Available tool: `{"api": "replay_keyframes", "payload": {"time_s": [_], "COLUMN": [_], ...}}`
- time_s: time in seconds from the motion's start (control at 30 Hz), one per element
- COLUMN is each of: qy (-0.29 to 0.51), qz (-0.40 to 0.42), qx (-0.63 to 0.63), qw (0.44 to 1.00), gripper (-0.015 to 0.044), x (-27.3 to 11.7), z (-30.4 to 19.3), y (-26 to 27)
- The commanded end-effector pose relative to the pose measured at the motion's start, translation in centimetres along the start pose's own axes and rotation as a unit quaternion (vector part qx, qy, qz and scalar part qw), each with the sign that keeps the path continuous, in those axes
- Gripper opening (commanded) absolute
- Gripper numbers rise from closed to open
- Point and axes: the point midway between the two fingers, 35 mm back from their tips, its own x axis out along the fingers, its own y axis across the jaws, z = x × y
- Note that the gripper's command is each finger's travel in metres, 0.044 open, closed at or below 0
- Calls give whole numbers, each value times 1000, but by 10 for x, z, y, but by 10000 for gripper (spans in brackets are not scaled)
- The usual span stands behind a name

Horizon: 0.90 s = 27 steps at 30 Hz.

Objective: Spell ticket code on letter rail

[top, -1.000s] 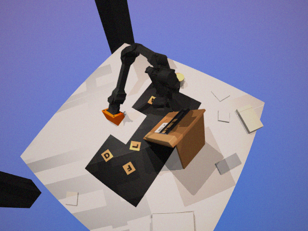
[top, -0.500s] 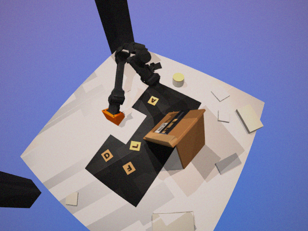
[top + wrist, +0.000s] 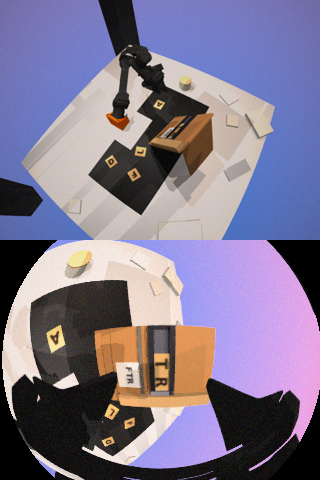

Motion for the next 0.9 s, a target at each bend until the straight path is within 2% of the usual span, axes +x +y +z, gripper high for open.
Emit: {"api": "replay_keyframes", "payload": {"time_s": [0.0,0.13,0.3,0.5,0.87], "qy": [-2,25,70,128,246], "qz": [0,22,60,101,164], "qx": [-4,27,157,305,535], "qw": [1000,999,983,938,791], "gripper": [440,340,340,340,340], "x": [0,17,44,79,146], "z": [0,-17,-61,-124,-256], "y": [1,-11,-40,-60,-44]}}
